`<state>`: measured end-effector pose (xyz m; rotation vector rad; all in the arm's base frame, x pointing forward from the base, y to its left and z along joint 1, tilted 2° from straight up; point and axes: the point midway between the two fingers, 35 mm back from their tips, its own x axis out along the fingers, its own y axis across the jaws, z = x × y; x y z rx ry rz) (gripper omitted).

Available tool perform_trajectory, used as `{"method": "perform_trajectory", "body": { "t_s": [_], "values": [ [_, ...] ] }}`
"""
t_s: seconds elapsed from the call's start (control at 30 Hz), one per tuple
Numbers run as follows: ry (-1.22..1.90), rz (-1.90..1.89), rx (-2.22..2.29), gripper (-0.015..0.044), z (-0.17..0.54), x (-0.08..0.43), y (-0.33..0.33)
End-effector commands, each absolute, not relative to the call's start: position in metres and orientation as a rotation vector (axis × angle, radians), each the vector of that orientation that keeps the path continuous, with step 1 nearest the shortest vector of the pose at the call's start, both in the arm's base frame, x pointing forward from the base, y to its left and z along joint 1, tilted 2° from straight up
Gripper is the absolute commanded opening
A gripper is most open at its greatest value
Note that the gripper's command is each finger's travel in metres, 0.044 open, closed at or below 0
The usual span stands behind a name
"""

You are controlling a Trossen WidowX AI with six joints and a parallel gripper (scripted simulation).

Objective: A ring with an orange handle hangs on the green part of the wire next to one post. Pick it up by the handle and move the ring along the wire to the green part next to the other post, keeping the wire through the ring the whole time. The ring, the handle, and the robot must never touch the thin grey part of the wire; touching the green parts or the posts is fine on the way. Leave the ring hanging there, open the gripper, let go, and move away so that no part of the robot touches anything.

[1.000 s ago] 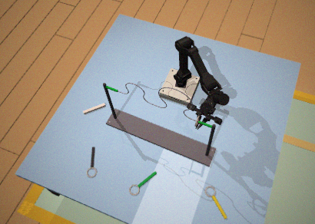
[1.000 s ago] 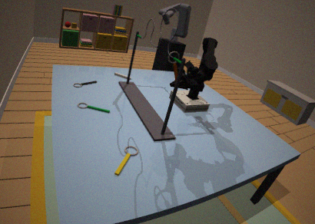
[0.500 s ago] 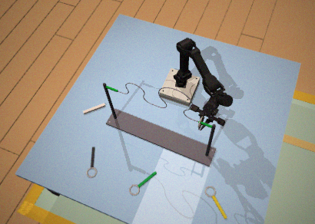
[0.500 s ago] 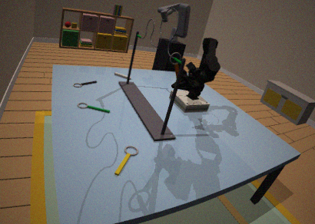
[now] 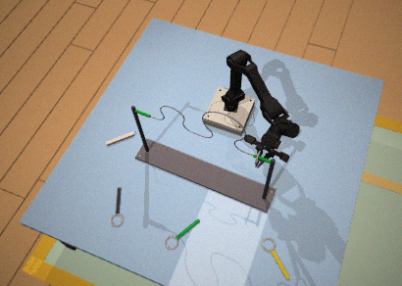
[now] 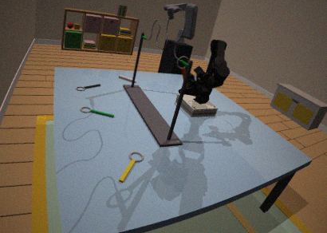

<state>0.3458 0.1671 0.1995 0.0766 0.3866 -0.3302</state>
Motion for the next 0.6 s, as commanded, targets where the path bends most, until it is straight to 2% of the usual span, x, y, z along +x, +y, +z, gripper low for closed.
{"method": "perform_trajectory", "body": {
  "t_s": [0.0, 0.57],
  "values": [
    [0.388, -0.337, 0.072, -0.015, 0.1898, 0.3469, 0.1679],
    [0.388, -0.337, 0.072, -0.015, 0.186, 0.347, 0.1681]
  ]
}}
